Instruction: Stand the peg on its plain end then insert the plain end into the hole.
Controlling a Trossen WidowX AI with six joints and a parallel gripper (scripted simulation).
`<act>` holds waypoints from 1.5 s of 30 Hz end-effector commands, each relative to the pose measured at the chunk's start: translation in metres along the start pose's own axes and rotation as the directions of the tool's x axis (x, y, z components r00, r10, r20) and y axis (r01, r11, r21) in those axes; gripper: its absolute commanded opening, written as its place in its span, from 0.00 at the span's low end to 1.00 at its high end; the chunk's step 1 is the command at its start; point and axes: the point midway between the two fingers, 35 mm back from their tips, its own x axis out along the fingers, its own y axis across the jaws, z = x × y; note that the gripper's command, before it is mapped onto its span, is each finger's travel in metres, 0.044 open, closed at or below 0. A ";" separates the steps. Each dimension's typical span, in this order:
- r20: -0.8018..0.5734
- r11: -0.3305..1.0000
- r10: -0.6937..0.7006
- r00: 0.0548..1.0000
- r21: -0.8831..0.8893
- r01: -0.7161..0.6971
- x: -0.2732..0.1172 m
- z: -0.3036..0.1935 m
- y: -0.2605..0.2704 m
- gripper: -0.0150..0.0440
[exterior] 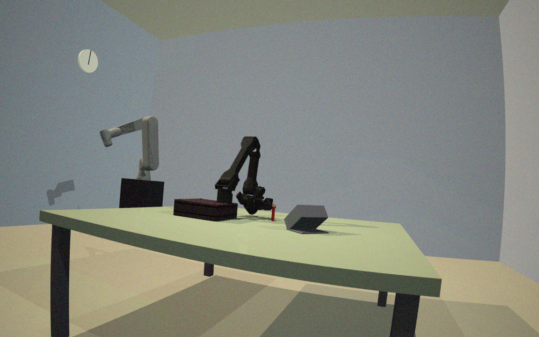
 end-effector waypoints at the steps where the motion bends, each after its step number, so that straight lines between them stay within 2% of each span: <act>1: 0.000 1.000 0.000 1.000 -0.002 0.000 0.000 0.000 0.000 0.47; 16: 0.000 1.000 0.000 1.000 -0.002 0.000 0.000 0.000 0.000 0.47; 28: 0.000 1.000 0.000 1.000 -0.002 0.000 0.000 0.000 0.000 1.00; 38: 0.000 1.000 0.000 1.000 -0.001 0.000 0.000 0.002 0.001 1.00; 45: -0.001 1.000 0.000 1.000 0.002 0.000 -0.009 0.070 0.014 1.00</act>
